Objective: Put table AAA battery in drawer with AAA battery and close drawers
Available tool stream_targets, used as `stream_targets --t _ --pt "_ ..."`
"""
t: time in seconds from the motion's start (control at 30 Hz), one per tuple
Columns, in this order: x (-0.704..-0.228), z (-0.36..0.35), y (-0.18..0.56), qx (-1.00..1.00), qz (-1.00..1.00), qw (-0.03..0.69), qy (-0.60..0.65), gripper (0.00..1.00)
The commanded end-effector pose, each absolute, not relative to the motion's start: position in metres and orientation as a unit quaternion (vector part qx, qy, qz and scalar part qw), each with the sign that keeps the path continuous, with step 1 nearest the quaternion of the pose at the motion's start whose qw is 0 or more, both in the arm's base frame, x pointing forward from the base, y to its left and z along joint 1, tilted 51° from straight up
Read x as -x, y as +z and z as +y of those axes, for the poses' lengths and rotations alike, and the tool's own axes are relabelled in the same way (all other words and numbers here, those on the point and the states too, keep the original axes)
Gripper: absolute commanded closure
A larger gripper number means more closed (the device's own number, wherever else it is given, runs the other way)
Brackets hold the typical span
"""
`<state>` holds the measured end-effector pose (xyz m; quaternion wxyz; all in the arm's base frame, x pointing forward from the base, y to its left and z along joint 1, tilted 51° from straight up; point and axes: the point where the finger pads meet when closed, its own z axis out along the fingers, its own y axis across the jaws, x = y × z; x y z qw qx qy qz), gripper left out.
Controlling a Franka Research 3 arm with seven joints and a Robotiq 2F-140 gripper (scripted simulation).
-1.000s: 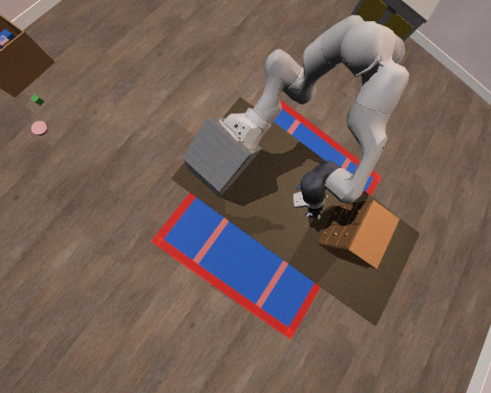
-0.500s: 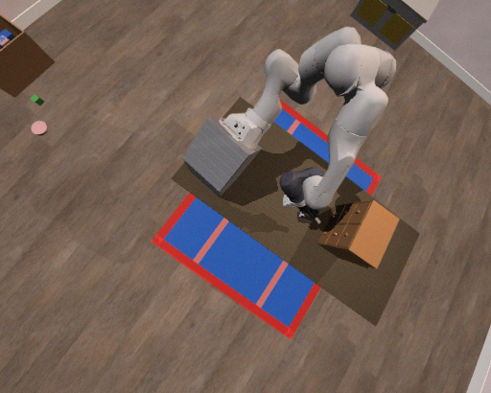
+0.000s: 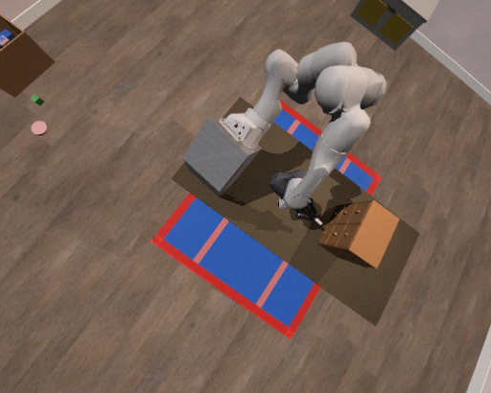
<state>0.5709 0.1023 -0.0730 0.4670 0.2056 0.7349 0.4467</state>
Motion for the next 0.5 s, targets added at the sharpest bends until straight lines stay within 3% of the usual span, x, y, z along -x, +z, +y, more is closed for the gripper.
stream_targets --t 0.0,0.17,0.2,0.47 --pt "-0.5811 0.0991 -0.064 -0.167 0.726 0.527 0.409 1.0" --pt "-0.5814 0.0993 -0.0642 -0.168 0.726 0.528 0.408 1.0" --pt "-0.5814 0.0993 -0.0642 -0.168 0.726 0.528 0.408 0.8" --pt "-0.5814 0.0993 -0.0642 -0.168 0.726 0.528 0.408 0.8"
